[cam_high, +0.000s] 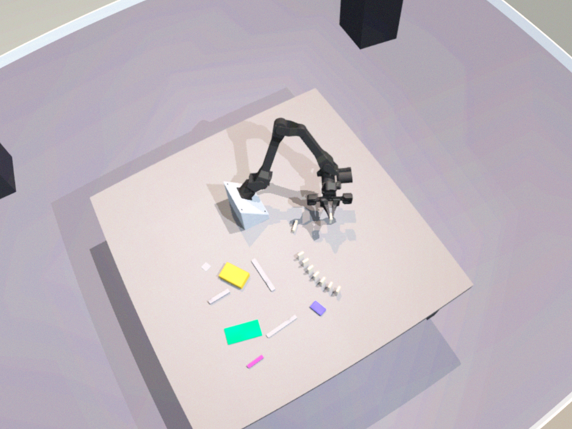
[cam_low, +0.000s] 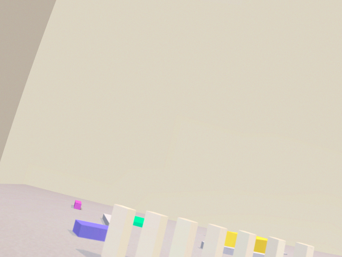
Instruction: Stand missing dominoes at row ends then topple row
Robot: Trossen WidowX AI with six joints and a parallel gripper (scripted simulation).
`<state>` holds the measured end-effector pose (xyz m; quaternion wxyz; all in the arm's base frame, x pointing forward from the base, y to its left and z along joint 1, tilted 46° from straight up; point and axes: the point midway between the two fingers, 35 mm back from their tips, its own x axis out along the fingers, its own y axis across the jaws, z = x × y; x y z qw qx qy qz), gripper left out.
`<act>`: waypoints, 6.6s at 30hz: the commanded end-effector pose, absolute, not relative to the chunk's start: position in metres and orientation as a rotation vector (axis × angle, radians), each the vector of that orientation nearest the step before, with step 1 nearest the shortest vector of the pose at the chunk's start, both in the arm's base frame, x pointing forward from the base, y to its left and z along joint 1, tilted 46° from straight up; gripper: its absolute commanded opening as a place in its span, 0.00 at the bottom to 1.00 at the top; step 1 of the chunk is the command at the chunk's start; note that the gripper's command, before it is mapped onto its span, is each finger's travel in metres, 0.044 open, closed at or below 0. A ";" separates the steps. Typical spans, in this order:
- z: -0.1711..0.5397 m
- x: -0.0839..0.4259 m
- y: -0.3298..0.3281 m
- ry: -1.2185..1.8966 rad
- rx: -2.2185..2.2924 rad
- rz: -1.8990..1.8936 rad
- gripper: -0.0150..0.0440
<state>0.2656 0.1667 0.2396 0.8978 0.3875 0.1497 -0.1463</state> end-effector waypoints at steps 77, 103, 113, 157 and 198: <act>0.194 0.271 0.208 0.306 0.804 -0.303 1.00; 0.172 0.318 0.167 1.102 -0.286 0.900 1.00; 0.211 0.294 0.177 0.859 -0.326 1.395 1.00; 0.156 0.289 0.235 0.856 -0.323 1.396 0.78; 0.164 0.315 0.055 1.330 0.258 0.949 0.44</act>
